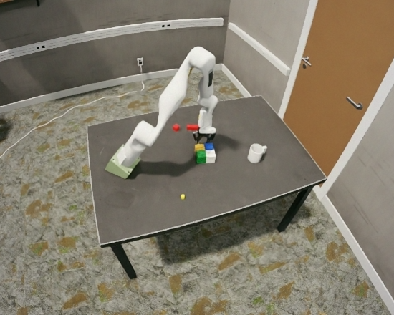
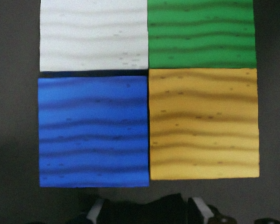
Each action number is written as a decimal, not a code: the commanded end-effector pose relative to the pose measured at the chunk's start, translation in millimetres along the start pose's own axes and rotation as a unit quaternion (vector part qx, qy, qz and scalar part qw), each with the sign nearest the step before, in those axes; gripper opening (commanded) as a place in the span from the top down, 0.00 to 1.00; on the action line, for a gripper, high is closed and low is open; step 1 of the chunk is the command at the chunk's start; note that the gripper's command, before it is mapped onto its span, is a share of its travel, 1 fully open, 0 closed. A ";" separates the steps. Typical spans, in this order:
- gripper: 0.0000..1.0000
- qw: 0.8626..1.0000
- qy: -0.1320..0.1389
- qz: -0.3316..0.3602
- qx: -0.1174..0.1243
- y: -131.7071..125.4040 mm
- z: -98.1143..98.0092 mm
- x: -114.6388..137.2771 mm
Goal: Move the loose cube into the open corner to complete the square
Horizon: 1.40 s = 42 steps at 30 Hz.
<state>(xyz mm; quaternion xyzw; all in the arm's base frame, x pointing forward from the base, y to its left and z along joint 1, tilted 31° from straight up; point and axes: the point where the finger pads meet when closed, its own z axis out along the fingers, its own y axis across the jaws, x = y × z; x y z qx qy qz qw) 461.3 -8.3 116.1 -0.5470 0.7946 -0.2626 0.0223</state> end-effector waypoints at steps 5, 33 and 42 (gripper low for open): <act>0.44 1.000 -0.001 0.000 0.000 -0.3 -0.4 -0.4; 0.44 1.000 -0.001 0.000 0.000 -0.2 -0.4 5.2; 0.44 1.000 -0.001 0.000 0.000 -0.2 -0.4 5.6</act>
